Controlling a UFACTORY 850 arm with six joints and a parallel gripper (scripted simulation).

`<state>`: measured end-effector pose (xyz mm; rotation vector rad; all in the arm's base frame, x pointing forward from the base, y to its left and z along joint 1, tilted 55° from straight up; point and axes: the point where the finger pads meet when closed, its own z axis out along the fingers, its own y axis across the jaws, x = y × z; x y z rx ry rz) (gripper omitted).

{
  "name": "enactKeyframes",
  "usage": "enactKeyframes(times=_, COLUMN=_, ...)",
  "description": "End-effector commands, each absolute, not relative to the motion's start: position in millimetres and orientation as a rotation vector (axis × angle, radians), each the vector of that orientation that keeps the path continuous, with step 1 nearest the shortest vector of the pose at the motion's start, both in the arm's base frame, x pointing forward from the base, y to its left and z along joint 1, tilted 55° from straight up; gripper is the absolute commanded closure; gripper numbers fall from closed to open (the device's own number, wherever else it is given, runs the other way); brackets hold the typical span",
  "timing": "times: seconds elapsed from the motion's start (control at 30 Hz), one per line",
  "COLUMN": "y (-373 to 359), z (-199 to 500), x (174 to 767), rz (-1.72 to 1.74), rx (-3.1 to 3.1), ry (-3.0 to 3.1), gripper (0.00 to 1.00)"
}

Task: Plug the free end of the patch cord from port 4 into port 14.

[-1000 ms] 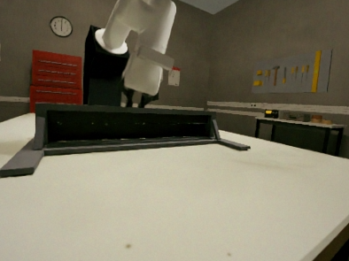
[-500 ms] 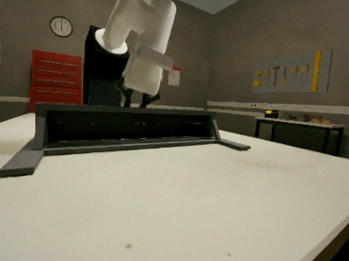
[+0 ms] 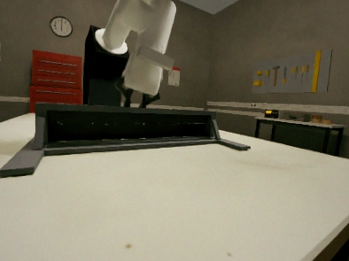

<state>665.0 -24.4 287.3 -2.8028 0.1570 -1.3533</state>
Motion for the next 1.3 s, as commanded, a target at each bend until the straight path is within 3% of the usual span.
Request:
enactKeyframes(times=0.0, y=-25, z=288, x=665, rz=-1.354, rx=-2.802, ry=0.157, gripper=0.61)
enactKeyframes(times=0.77, y=-26, z=291, x=660, rz=-1.354, rx=-2.802, ry=0.157, gripper=0.61)
enactKeyframes(times=1.27, y=-33, z=316, x=626, rz=-1.354, rx=-2.802, ry=0.157, gripper=0.61)
